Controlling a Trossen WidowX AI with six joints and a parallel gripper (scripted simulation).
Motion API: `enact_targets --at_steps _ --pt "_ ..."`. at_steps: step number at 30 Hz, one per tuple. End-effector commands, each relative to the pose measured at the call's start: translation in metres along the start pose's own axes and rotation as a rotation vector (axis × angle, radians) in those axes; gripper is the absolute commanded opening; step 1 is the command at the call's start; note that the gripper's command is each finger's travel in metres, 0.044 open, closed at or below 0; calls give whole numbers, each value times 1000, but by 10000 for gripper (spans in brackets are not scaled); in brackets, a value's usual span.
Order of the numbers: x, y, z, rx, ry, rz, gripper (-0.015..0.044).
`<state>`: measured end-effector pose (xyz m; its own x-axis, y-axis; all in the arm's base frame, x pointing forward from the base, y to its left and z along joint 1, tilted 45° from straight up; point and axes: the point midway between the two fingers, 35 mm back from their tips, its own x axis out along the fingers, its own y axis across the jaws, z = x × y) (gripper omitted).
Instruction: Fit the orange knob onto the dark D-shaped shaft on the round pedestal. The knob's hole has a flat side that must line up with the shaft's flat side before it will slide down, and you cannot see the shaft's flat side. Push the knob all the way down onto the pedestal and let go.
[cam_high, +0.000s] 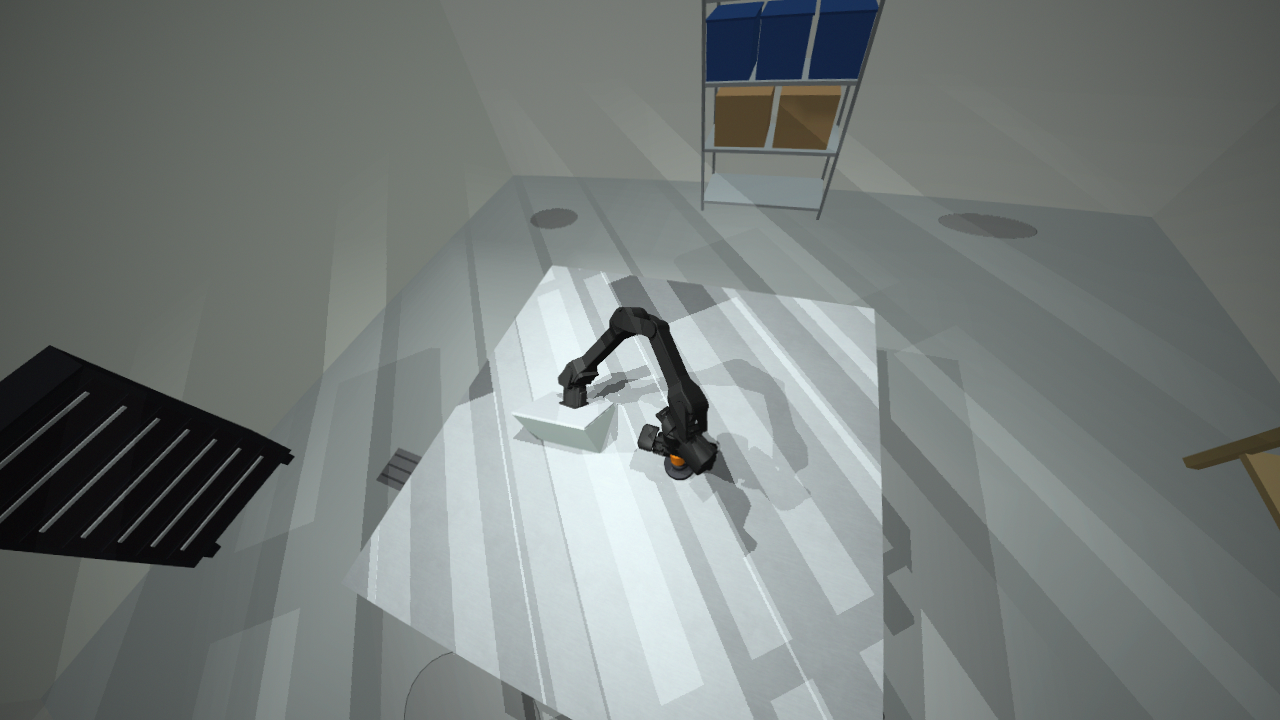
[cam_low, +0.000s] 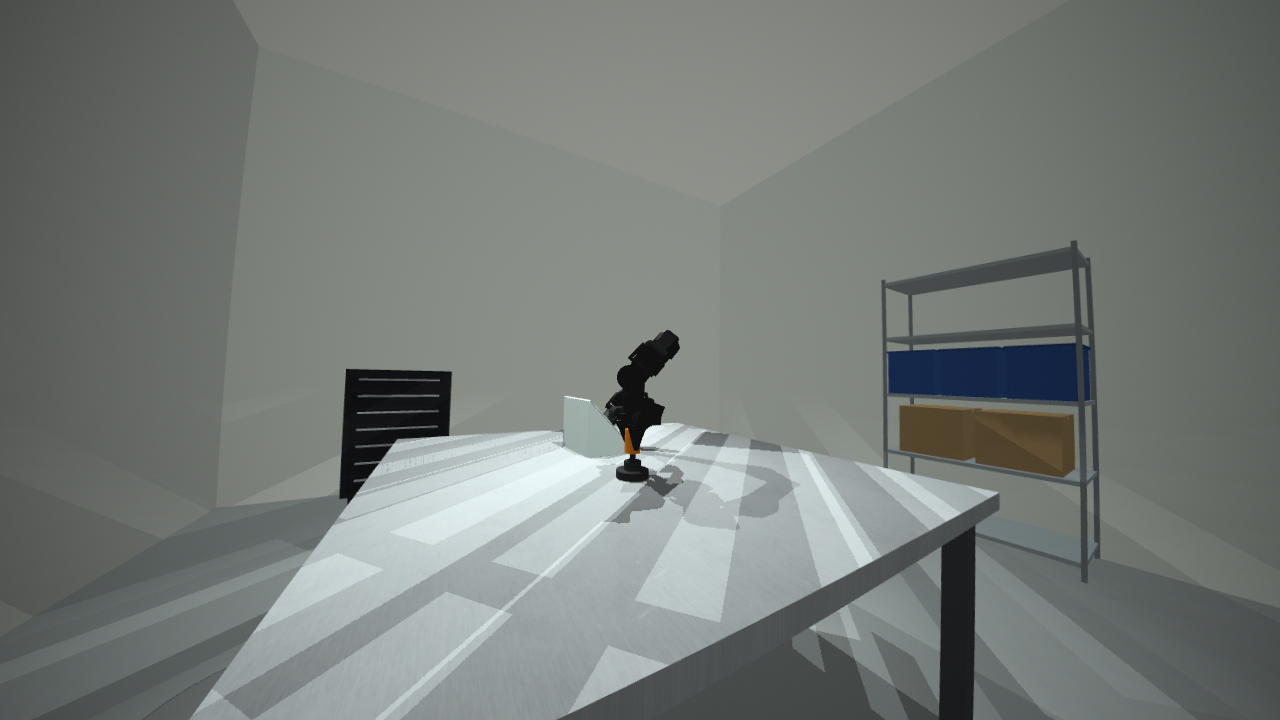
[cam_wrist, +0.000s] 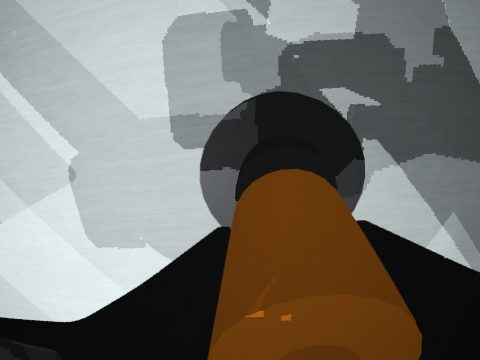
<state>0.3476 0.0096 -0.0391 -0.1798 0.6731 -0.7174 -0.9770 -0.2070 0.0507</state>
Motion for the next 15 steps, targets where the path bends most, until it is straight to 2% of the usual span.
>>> enact_targets --at_steps 1,15 --pt "-1 -1 -1 -7 3 -6 0" --pt "-1 0 3 -7 3 -6 0"
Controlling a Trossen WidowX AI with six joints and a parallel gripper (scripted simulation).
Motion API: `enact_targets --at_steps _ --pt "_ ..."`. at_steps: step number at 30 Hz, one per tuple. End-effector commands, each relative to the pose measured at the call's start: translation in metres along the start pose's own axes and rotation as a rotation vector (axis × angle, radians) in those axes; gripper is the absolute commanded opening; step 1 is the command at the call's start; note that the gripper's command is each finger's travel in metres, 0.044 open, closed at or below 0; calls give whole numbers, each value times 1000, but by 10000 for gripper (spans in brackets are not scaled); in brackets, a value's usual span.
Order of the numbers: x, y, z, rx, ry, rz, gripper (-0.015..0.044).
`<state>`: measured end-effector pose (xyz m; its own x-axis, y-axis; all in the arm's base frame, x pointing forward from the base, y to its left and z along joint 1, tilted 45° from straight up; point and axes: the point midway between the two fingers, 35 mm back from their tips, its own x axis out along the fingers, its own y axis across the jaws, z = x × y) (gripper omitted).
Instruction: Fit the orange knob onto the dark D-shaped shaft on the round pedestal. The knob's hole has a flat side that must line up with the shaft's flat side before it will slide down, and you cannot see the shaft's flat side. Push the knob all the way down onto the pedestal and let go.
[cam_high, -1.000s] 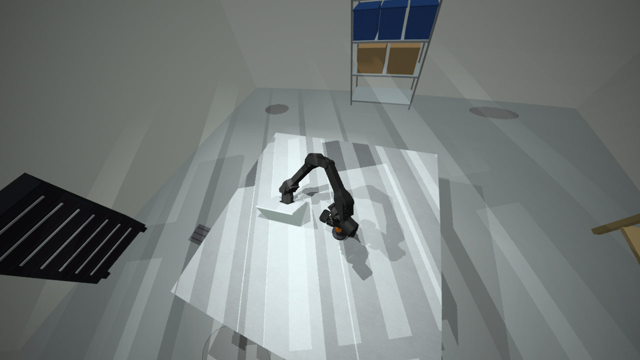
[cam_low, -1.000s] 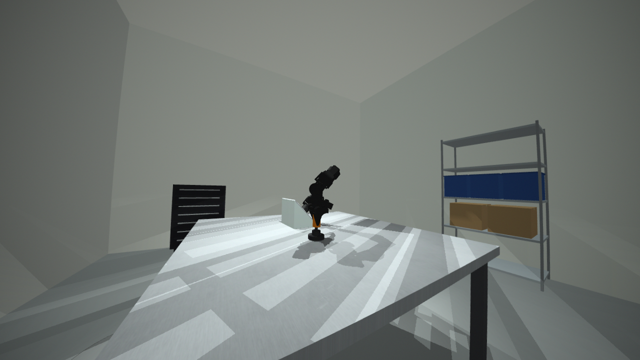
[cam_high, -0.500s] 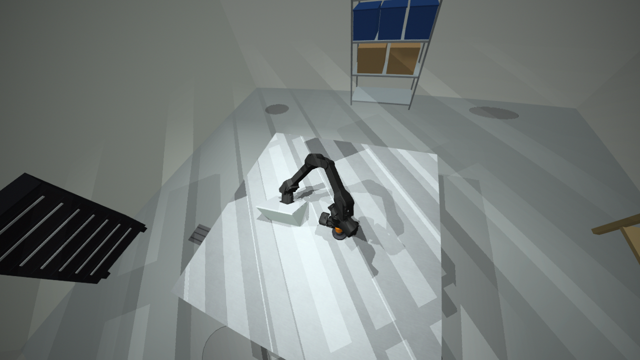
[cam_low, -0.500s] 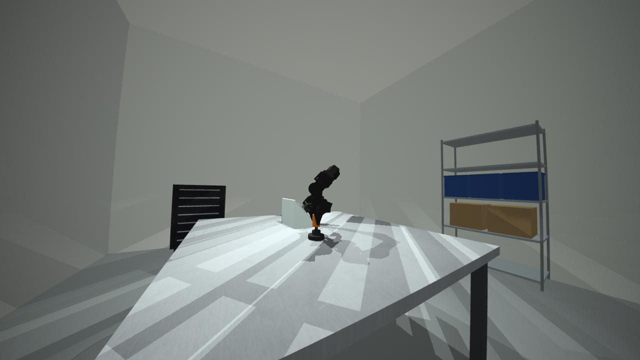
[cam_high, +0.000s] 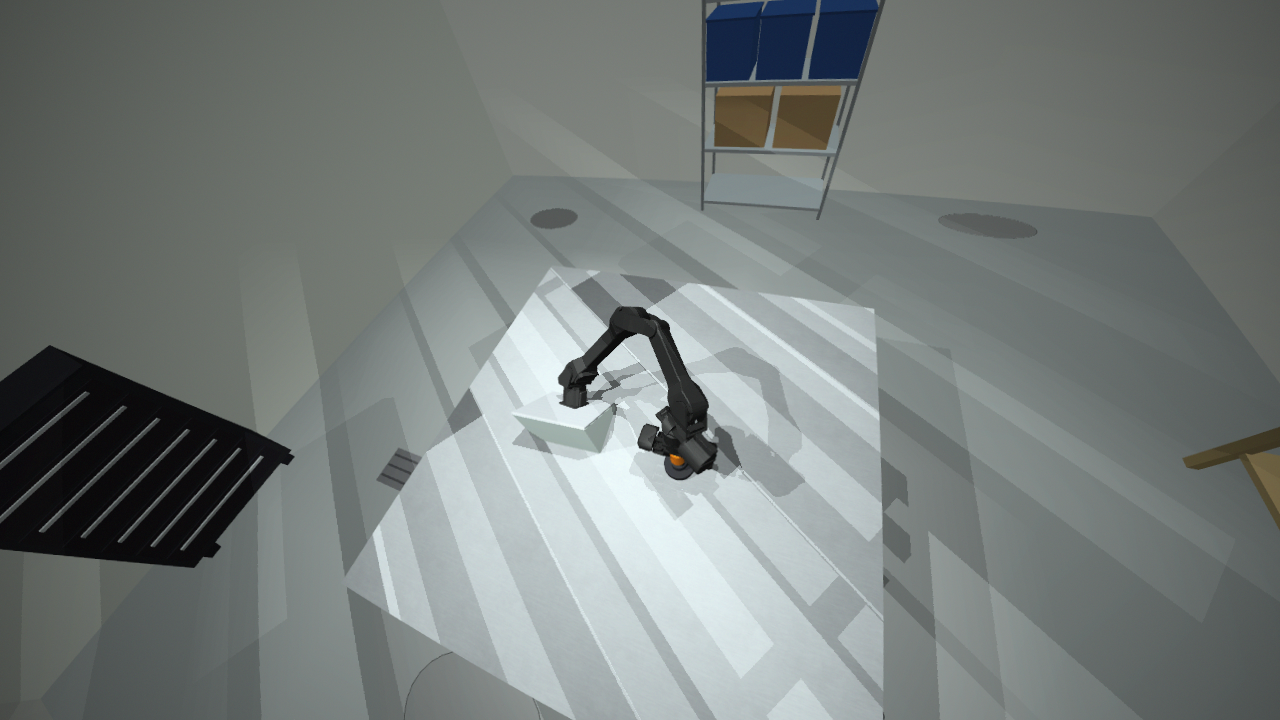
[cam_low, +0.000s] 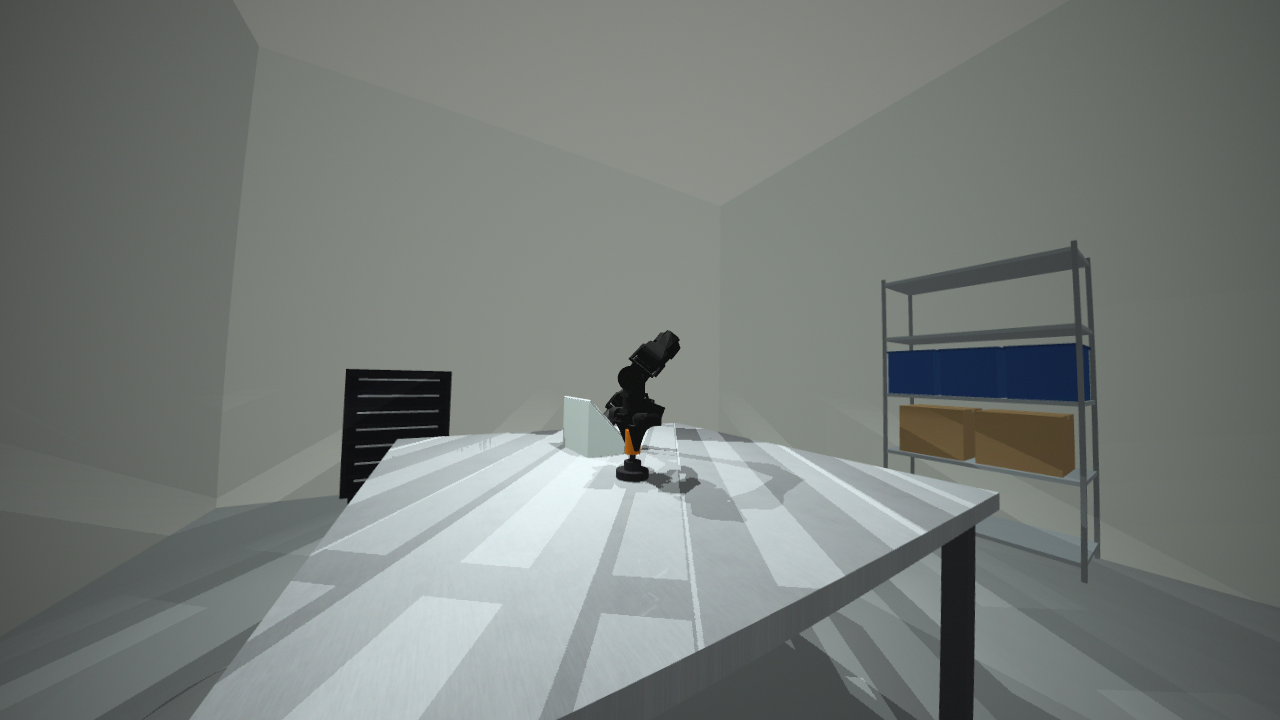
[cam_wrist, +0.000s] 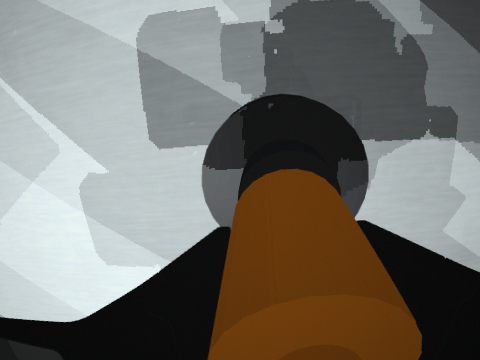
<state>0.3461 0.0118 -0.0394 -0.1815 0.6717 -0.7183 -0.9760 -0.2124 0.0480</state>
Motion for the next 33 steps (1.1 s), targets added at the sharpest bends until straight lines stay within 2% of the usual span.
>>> enact_targets --at_steps 1,15,22,33 --pt "0 -1 1 -1 2 -8 0" --pt "-3 -2 -1 -1 2 -8 0" --pt "-5 -3 -3 -200 3 -8 0" --pt "0 -3 -4 -211 3 -8 0"
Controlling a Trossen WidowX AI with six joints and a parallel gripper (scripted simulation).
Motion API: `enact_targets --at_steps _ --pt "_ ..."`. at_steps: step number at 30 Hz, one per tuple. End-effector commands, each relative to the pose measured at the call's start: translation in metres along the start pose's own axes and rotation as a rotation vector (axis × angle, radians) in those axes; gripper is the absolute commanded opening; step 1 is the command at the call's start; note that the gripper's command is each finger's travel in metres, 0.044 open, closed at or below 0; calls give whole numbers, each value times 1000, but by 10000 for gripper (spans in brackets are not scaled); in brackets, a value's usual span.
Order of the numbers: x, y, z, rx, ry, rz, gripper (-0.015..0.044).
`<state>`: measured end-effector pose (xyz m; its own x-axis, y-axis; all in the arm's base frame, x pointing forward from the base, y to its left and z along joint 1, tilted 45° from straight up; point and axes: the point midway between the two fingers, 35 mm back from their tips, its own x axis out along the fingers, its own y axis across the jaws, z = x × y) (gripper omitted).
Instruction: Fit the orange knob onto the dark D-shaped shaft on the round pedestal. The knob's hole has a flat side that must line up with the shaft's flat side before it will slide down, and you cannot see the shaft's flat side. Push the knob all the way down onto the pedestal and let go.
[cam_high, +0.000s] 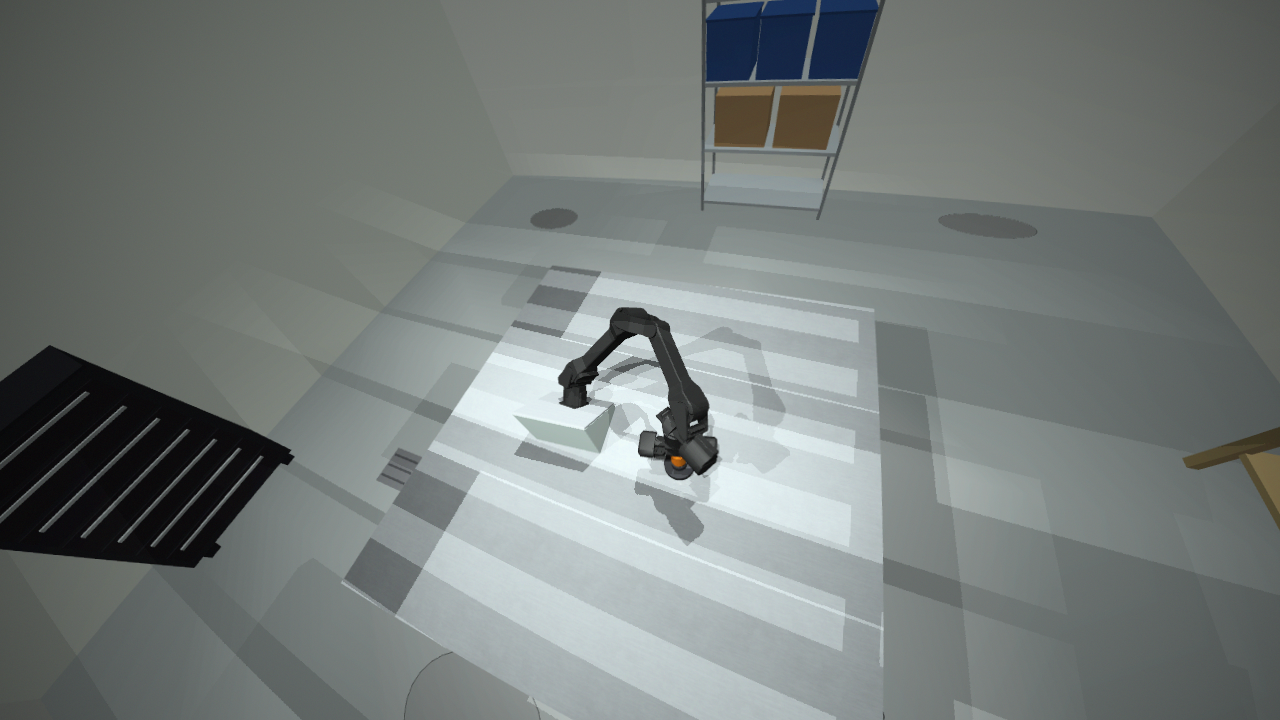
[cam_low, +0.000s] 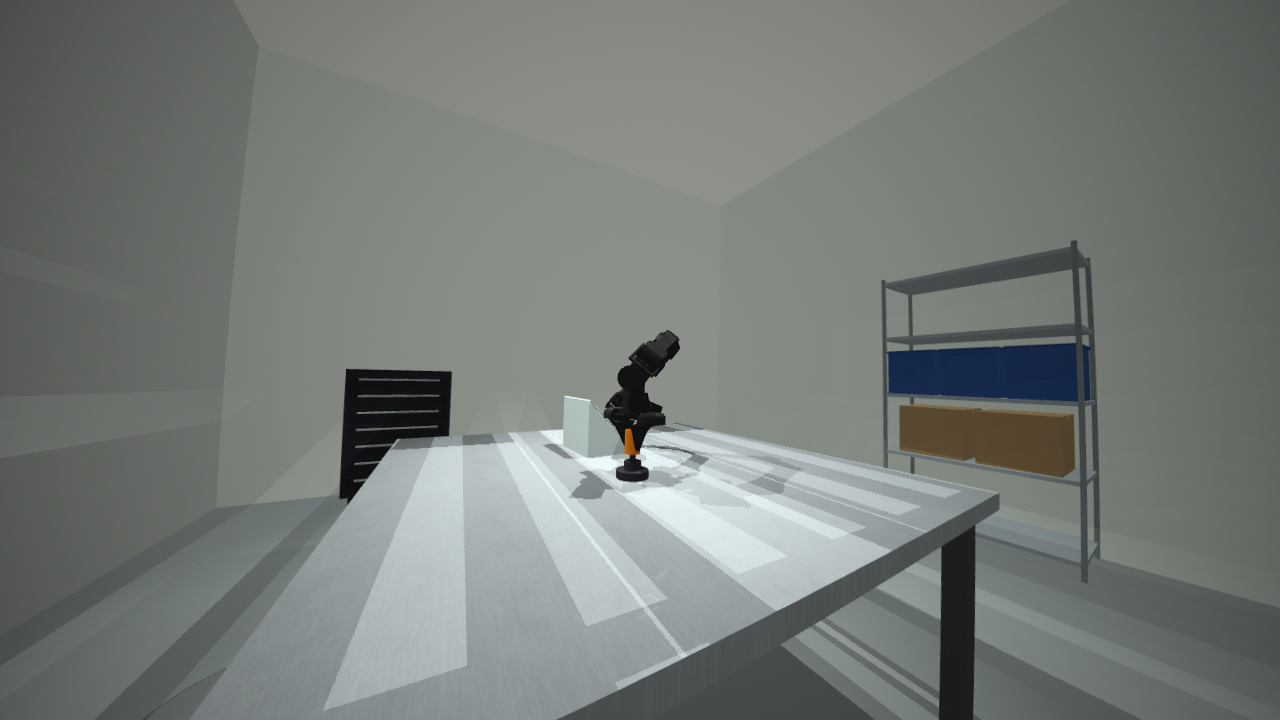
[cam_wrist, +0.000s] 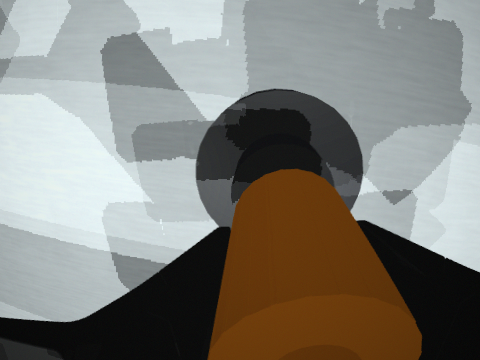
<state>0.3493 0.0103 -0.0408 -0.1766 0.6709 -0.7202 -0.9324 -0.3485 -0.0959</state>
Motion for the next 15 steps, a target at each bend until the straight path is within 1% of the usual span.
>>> enact_targets --at_steps 1,15 --pt "1 0 -1 -8 0 -4 0" --pt "-3 2 1 -8 0 -4 0"
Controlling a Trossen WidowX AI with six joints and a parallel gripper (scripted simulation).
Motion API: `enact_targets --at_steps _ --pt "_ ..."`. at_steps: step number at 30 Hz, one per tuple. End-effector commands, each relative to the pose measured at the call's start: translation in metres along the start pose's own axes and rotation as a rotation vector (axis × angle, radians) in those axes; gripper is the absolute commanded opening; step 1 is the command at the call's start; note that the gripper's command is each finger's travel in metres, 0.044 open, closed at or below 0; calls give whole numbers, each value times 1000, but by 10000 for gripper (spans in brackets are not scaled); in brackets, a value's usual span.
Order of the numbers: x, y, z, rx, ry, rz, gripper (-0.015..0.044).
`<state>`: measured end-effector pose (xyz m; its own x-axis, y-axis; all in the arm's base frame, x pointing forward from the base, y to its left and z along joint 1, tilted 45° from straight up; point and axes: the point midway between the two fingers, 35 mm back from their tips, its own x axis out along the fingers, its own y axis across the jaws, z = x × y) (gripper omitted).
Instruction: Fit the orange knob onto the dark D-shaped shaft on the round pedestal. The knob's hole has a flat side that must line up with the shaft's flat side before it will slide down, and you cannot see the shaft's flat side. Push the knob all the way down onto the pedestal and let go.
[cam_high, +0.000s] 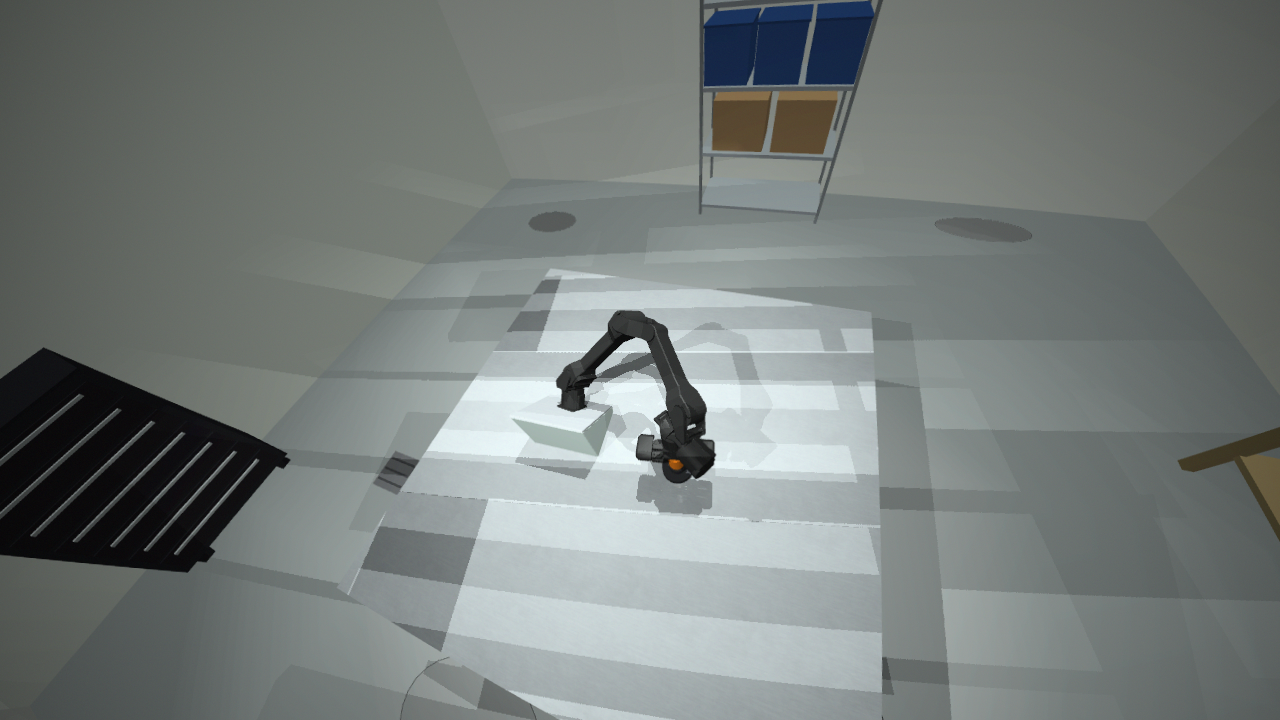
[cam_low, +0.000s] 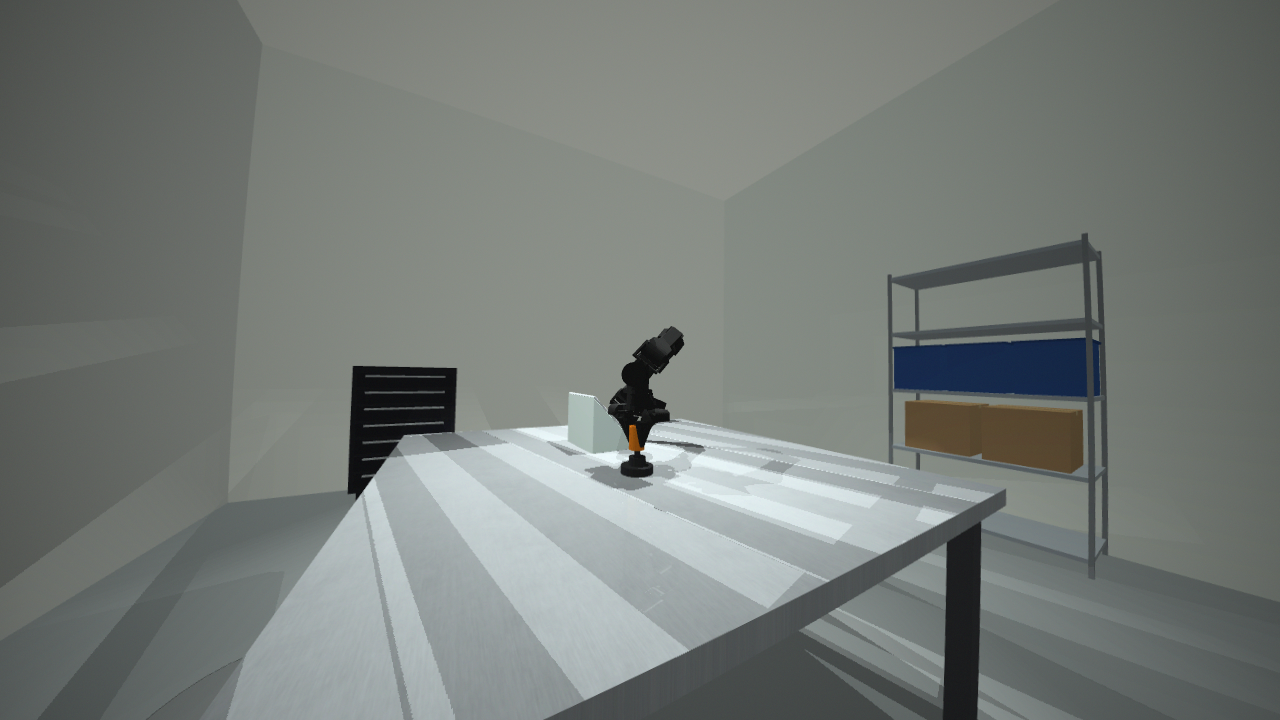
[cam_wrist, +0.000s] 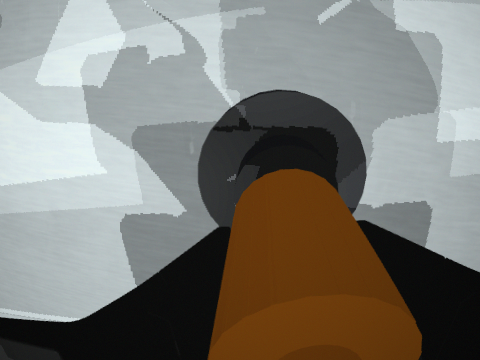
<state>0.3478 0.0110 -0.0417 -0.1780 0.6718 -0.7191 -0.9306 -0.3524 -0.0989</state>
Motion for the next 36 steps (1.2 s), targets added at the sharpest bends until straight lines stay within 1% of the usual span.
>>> enact_targets --at_steps 1,8,36 --pt "-4 1 1 -11 2 -4 0" --pt "-6 1 5 -212 2 -4 0" --pt "-4 0 0 -212 2 -4 0"
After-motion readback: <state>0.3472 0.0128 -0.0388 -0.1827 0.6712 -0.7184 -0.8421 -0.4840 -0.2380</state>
